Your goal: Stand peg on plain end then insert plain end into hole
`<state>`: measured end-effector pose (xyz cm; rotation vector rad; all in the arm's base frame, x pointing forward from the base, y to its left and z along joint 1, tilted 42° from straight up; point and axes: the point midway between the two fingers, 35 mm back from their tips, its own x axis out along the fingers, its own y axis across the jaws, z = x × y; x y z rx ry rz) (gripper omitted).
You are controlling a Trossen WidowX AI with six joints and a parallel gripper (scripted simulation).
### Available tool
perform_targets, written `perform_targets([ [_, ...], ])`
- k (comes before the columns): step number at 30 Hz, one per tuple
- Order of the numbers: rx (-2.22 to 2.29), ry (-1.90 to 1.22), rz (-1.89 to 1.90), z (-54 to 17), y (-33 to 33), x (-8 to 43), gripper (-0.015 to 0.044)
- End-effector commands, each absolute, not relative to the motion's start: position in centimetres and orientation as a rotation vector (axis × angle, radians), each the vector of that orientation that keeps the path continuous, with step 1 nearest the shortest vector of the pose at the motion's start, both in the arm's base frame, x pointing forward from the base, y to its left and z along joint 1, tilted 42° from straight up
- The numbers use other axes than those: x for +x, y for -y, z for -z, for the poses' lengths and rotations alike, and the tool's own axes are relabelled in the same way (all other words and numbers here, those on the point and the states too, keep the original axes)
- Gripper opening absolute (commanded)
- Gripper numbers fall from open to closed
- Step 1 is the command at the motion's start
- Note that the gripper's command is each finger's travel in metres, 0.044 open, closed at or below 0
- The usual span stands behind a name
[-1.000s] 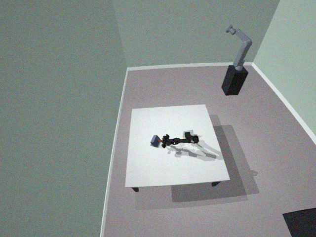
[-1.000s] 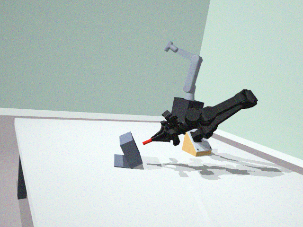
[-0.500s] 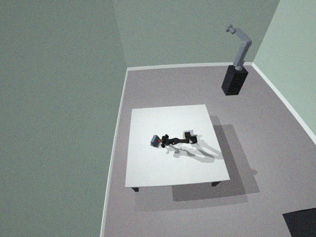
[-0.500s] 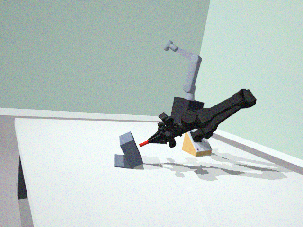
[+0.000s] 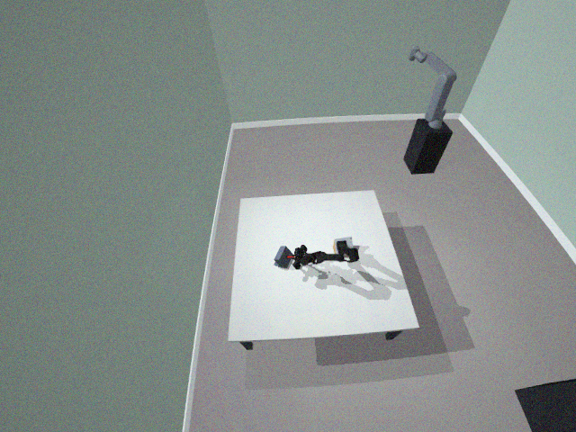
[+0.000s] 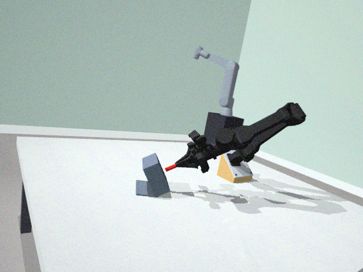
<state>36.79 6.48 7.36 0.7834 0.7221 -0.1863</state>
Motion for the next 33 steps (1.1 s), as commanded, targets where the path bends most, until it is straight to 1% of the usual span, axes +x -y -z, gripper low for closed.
perform_targets([
  [1, 0.783, -0.725, 0.187, -7.29, -6.48, 36.71, 0.0],
  [33, 0.783, -0.724, 0.187, -7.02, -6.62, 37.64, 0.0],
])
